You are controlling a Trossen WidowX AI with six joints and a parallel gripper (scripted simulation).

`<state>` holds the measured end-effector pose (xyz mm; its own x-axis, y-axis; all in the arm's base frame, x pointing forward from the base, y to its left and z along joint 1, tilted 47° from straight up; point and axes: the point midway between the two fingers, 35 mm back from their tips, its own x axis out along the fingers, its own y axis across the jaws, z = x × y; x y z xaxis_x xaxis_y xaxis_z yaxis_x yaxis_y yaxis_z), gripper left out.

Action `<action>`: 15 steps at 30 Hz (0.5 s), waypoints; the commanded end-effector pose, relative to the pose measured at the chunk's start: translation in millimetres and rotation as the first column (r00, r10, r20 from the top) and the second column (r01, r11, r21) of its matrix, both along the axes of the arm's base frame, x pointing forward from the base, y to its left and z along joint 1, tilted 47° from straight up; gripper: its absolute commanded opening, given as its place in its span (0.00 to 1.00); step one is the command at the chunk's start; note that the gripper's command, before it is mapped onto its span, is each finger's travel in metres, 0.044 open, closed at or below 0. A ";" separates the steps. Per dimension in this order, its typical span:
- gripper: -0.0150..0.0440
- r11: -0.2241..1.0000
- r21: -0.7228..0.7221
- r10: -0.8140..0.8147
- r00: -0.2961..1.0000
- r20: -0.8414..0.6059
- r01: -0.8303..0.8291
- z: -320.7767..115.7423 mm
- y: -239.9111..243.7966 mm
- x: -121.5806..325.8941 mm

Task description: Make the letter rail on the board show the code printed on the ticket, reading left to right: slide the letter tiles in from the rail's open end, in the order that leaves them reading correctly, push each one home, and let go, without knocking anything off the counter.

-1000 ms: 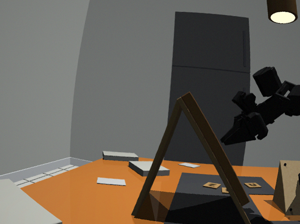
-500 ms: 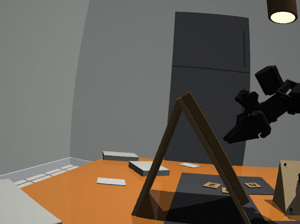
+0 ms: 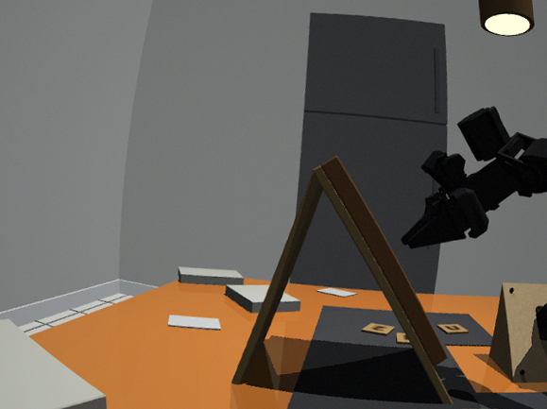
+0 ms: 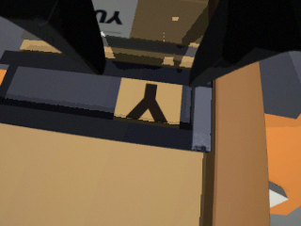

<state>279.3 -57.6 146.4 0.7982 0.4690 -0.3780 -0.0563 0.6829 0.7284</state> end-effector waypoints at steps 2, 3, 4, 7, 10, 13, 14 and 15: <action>0.53 1.000 0.000 0.000 1.000 0.000 0.000 -0.2 0.1 0.0; 0.49 1.000 0.000 0.000 1.000 0.000 0.000 -0.2 0.1 0.0; 0.44 1.000 0.000 0.000 1.000 0.000 0.000 -0.2 0.1 0.0; 0.31 1.000 0.000 0.000 1.000 0.000 0.000 -0.2 0.1 0.0; 0.25 1.000 0.000 0.000 1.000 0.000 0.000 -0.2 0.1 0.0; 0.25 1.000 0.000 0.000 1.000 0.000 0.000 -0.2 0.1 0.0; 0.25 1.000 0.000 0.000 1.000 0.000 0.000 -0.2 0.1 0.0; 0.25 1.000 0.000 0.000 1.000 0.000 0.000 -0.2 0.1 0.0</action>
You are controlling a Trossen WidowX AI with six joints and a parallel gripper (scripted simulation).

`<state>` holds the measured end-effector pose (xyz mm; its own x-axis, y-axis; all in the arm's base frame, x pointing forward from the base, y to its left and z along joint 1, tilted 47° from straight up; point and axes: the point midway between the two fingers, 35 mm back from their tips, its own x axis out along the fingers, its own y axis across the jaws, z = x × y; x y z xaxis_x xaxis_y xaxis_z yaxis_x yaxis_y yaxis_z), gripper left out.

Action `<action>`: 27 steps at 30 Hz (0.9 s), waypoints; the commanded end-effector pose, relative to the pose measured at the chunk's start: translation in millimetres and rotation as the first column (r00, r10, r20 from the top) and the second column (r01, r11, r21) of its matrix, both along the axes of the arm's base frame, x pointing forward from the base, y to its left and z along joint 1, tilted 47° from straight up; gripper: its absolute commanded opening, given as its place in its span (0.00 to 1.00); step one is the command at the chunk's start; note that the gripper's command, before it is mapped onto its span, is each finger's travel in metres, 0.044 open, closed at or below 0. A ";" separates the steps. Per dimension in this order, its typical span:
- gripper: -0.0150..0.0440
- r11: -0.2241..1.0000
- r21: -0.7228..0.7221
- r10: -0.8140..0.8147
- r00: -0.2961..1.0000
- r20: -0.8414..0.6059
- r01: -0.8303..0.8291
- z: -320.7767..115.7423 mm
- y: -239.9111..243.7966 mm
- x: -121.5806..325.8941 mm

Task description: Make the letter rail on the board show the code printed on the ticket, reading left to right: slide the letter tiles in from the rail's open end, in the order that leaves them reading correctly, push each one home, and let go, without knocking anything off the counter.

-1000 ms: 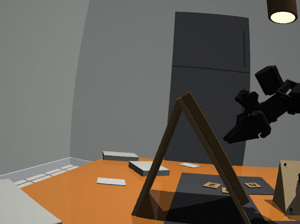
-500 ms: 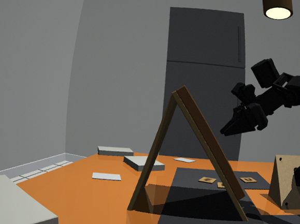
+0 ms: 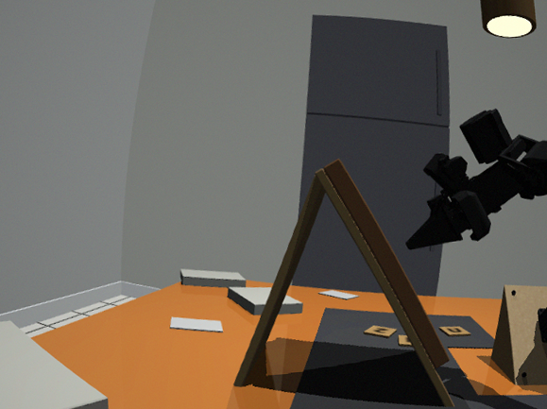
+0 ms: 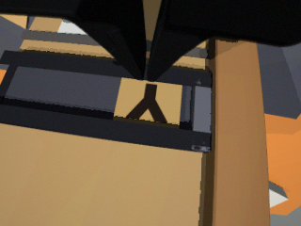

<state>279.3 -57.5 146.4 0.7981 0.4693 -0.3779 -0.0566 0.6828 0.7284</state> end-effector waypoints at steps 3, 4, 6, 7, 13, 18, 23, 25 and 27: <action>0.25 1.000 0.000 0.000 1.000 0.000 0.000 -0.2 0.1 0.0; 0.25 1.000 0.000 0.000 1.000 0.000 0.000 -0.2 0.1 0.0; 0.25 1.000 -0.006 0.008 1.000 -0.020 -0.008 -0.9 -2.2 2.6; 0.25 1.000 -0.013 0.019 0.999 -0.044 -0.020 -1.8 -4.8 5.7; 0.25 0.988 -0.040 0.137 0.966 -0.220 -0.150 -9.6 -18.7 22.8; 0.25 0.954 -0.016 0.276 0.896 -0.348 -0.300 -15.2 -24.9 30.0; 0.25 0.886 0.054 0.435 0.788 -0.435 -0.460 -17.2 -27.6 32.0; 0.25 0.874 0.067 0.458 0.771 -0.442 -0.481 -16.8 -27.5 32.0; 0.25 0.874 0.067 0.458 0.771 -0.442 -0.481 -16.8 -27.5 32.0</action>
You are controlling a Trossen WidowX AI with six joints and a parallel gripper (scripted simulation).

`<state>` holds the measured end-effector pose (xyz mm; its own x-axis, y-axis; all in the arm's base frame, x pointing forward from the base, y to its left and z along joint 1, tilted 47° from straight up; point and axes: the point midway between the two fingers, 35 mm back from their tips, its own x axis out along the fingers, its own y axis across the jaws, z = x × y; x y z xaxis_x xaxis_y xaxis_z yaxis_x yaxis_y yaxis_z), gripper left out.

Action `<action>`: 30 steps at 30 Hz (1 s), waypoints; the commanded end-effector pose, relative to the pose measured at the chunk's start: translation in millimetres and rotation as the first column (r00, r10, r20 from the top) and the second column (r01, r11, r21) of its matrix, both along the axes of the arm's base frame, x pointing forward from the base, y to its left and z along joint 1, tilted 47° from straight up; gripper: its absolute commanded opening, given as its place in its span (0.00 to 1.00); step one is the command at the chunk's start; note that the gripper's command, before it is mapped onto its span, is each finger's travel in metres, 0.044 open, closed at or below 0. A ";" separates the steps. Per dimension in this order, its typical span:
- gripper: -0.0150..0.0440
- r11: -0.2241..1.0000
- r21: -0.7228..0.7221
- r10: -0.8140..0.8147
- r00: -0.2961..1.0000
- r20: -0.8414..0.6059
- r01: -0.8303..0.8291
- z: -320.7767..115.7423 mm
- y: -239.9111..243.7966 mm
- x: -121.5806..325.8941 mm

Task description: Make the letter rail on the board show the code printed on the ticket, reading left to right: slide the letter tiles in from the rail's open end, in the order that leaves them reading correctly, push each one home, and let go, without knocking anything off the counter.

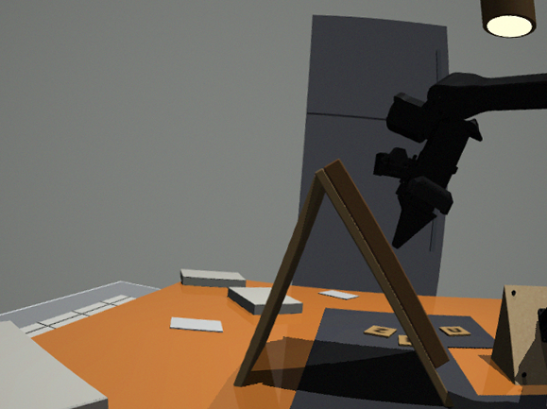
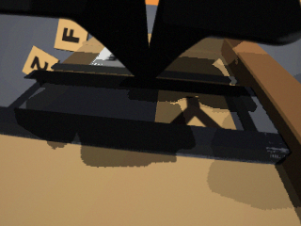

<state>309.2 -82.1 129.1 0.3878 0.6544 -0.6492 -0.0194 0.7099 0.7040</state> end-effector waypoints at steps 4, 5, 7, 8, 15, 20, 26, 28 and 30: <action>0.25 0.988 0.027 0.151 0.985 -0.078 -0.150 0.5 -2.9 2.1; 0.25 0.988 0.027 0.151 0.985 -0.078 -0.150 0.5 -2.9 2.1; 0.25 0.988 0.027 0.151 0.985 -0.078 -0.150 0.5 -2.9 2.1; 0.25 0.988 0.027 0.151 0.985 -0.078 -0.150 0.5 -2.9 2.1; 0.25 0.988 0.027 0.151 0.985 -0.078 -0.150 -1.2 -1.6 3.2; 0.25 0.988 0.027 0.151 0.985 -0.078 -0.150 -2.9 0.1 5.7; 0.25 0.988 0.027 0.151 0.985 -0.077 -0.150 -3.9 1.3 8.2; 0.25 0.988 0.027 0.151 0.985 -0.077 -0.150 -4.1 1.7 9.1; 0.25 0.988 0.027 0.151 0.985 -0.077 -0.150 -4.4 2.1 10.0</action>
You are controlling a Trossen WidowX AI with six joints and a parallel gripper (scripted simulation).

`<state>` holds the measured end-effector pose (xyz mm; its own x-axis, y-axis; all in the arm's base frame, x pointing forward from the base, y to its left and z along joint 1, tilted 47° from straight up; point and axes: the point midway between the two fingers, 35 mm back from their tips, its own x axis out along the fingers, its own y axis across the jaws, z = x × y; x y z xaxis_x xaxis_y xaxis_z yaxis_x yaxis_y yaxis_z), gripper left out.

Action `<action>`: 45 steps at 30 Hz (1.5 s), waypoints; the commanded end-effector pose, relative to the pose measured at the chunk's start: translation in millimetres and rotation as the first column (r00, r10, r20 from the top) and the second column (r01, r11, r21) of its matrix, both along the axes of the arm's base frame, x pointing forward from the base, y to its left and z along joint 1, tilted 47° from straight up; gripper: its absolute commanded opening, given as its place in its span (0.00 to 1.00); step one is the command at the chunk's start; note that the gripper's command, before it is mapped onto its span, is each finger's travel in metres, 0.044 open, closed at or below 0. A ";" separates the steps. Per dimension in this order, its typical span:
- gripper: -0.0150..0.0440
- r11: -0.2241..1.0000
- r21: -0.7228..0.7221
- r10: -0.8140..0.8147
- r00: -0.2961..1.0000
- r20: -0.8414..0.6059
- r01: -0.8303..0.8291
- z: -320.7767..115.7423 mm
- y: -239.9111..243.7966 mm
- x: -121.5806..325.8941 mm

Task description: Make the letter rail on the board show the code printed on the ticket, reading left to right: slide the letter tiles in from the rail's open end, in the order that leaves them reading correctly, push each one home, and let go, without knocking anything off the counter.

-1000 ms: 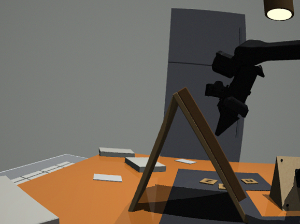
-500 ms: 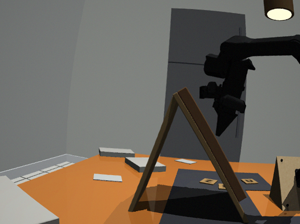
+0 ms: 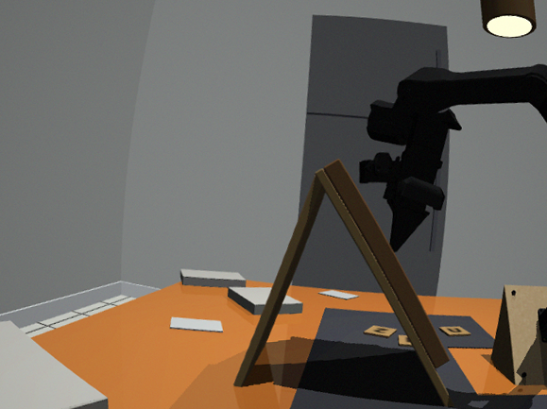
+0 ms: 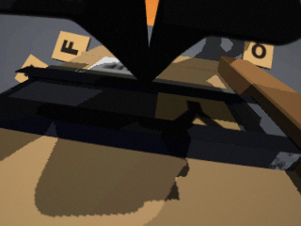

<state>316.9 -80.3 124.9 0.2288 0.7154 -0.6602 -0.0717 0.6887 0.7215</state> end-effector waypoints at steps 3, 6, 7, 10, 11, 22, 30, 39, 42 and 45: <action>0.25 1.000 0.001 -0.005 1.000 0.000 0.005 -0.5 1.0 3.6; 0.25 1.000 0.001 -0.005 1.000 0.000 0.005 -0.8 1.7 5.0; 0.25 1.000 0.001 -0.005 1.000 0.000 0.005 -0.8 1.9 5.4; 0.25 1.000 0.001 -0.005 1.000 0.000 0.005 -1.1 2.6 6.7; 0.25 1.000 0.001 -0.005 1.000 0.000 0.005 -1.2 2.8 7.2; 0.25 1.000 0.001 -0.005 1.000 0.001 0.005 -2.5 5.2 11.9; 0.25 1.000 0.001 -0.005 1.000 0.001 0.005 -3.7 7.1 15.2; 0.25 1.000 0.001 -0.005 1.000 0.001 0.005 -5.1 9.2 18.9; 0.25 1.000 0.001 -0.005 1.000 0.001 0.005 -5.6 9.9 20.1; 0.25 1.000 0.001 -0.005 1.000 0.001 0.005 -5.6 10.1 20.1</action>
